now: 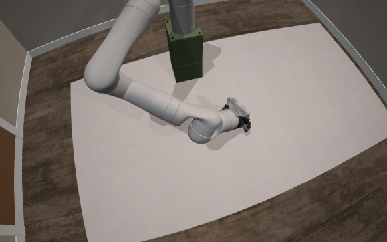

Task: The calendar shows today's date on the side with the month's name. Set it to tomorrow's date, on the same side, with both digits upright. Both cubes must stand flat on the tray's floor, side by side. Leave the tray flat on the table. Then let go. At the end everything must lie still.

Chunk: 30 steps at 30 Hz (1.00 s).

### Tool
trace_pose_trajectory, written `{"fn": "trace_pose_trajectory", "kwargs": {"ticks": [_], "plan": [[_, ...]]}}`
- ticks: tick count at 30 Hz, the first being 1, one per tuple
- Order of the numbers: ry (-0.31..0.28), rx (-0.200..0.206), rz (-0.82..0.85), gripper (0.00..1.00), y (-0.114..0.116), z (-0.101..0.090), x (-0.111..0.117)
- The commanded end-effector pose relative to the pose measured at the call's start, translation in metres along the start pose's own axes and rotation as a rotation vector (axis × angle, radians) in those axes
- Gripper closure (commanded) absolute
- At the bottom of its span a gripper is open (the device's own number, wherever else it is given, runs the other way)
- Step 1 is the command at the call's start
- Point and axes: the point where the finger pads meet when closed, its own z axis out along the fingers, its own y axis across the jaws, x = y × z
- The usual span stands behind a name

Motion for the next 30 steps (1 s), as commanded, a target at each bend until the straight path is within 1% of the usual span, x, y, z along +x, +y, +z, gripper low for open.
{"fn": "trace_pose_trajectory", "kwargs": {"ticks": [1,19,30], "plan": [[0.004,0.0,0.003,0.74,0.0,0.005,-0.002],[0.004,0.0,0.003,0.74,0.0,0.023,-0.02],[0.004,0.0,0.003,0.74,0.0,0.028,-0.025]]}}
